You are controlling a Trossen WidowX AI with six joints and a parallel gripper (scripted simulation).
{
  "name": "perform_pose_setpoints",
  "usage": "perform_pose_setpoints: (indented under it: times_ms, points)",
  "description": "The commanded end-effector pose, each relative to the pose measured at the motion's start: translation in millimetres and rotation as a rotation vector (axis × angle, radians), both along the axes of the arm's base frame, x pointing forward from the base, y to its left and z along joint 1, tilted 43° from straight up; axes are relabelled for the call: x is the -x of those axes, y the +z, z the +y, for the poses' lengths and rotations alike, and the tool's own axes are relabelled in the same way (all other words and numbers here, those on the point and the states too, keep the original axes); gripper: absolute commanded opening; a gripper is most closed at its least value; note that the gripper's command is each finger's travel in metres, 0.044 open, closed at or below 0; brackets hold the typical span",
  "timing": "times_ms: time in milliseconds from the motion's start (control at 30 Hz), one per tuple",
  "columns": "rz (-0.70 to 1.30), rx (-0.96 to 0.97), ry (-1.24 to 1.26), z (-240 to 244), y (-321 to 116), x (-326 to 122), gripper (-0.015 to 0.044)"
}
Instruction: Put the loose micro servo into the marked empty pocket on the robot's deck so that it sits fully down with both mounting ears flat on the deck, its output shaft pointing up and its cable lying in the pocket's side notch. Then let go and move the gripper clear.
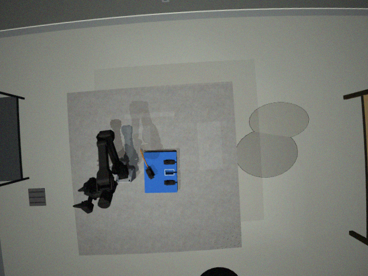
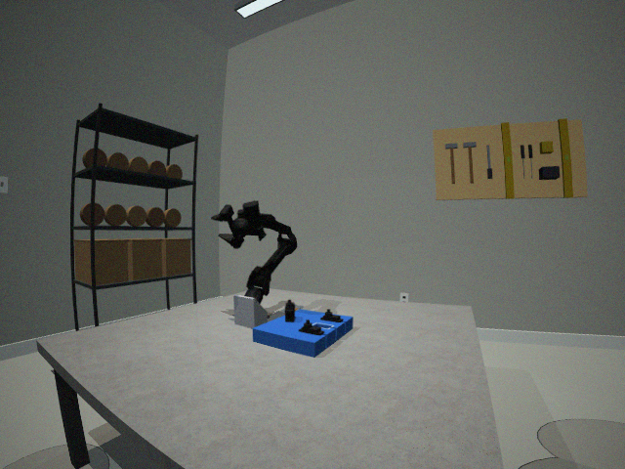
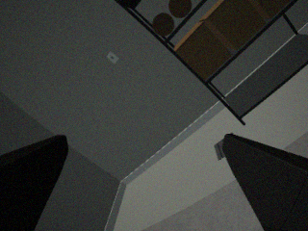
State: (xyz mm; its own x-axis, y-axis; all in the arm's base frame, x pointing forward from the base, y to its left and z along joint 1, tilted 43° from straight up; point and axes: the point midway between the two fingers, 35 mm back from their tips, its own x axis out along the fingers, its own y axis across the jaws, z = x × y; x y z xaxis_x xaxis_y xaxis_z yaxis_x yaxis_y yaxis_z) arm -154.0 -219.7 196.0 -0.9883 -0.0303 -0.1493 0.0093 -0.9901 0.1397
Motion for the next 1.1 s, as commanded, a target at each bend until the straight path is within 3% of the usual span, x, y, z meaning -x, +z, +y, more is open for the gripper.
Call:
perform_pose_setpoints:
  times_ms: [0,1067]
  points:
    - [-0.037,-0.118,0.047,-6,-9,-5,0.0440]
    - [-0.247,-1.072,0.564,-29,-69,-59,0.0440]
